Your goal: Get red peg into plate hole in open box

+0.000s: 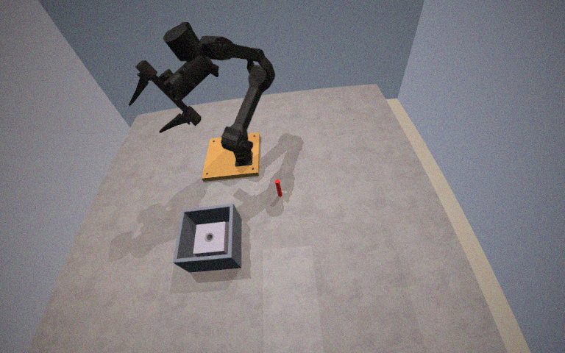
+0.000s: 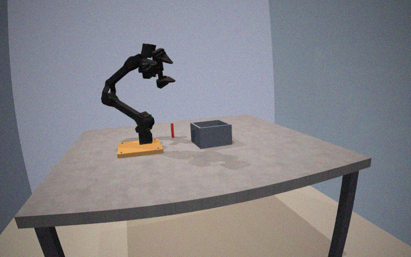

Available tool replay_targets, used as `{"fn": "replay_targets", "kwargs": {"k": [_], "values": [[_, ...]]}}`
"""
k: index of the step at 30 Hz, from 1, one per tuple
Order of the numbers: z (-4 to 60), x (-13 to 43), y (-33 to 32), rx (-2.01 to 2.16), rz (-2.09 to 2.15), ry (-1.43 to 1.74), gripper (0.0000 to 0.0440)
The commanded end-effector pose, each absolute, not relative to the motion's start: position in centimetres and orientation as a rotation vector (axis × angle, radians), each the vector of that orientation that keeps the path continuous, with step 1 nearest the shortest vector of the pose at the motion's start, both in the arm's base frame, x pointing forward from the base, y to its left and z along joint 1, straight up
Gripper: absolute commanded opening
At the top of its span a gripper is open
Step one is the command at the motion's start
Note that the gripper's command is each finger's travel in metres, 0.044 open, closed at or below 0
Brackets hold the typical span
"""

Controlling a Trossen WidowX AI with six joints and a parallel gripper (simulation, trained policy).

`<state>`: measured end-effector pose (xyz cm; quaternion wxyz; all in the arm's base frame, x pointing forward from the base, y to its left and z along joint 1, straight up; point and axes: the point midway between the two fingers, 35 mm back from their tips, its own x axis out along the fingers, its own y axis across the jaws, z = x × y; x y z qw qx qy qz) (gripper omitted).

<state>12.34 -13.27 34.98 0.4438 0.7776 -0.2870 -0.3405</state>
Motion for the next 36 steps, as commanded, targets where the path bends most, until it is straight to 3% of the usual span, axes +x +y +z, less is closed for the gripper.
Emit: {"fn": "replay_targets", "kwargs": {"k": [1,36], "values": [[32.6,13.9,-12.5,1.905,-0.908,-0.538,0.044],[19.0,18.3,1.2,1.358,-0.936,0.764,0.044]]}}
